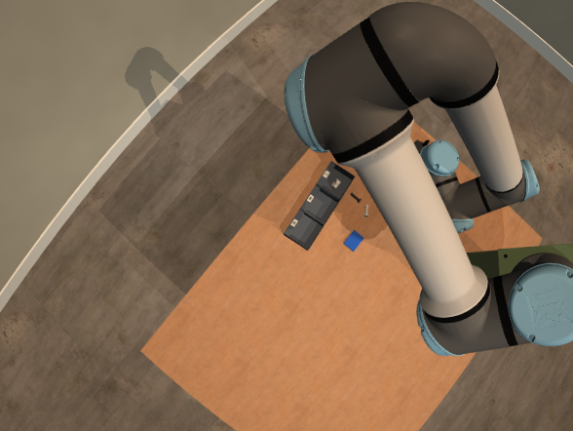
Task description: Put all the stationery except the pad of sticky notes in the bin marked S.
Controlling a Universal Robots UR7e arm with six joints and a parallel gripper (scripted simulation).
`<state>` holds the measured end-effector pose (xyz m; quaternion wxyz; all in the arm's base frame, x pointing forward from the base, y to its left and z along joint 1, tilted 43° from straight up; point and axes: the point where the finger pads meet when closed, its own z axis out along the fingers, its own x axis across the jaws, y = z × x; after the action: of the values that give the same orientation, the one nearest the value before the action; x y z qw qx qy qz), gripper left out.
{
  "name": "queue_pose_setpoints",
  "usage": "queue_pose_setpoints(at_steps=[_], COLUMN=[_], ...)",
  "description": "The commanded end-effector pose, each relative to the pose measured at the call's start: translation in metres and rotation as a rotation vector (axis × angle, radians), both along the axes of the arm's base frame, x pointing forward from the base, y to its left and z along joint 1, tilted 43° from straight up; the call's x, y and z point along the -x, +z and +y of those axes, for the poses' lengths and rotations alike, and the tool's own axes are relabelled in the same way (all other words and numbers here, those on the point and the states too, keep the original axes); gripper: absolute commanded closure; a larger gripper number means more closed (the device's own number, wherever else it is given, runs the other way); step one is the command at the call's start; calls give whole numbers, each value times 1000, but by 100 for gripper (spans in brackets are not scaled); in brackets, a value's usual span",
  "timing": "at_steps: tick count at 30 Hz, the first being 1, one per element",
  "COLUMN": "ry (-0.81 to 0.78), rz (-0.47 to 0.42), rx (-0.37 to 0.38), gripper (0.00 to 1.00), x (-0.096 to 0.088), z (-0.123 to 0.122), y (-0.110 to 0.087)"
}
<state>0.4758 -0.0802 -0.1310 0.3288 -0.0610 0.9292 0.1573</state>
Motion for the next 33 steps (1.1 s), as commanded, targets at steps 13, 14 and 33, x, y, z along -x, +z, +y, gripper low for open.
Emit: queue_pose_setpoints(at_steps=[13, 14, 33], ry=[-4, -4, -3], rz=[-2, -2, -2], rx=[3, 3, 3], gripper=[25, 25, 55], x=[-15, -16, -18], z=[7, 8, 9], y=[-18, -19, -22])
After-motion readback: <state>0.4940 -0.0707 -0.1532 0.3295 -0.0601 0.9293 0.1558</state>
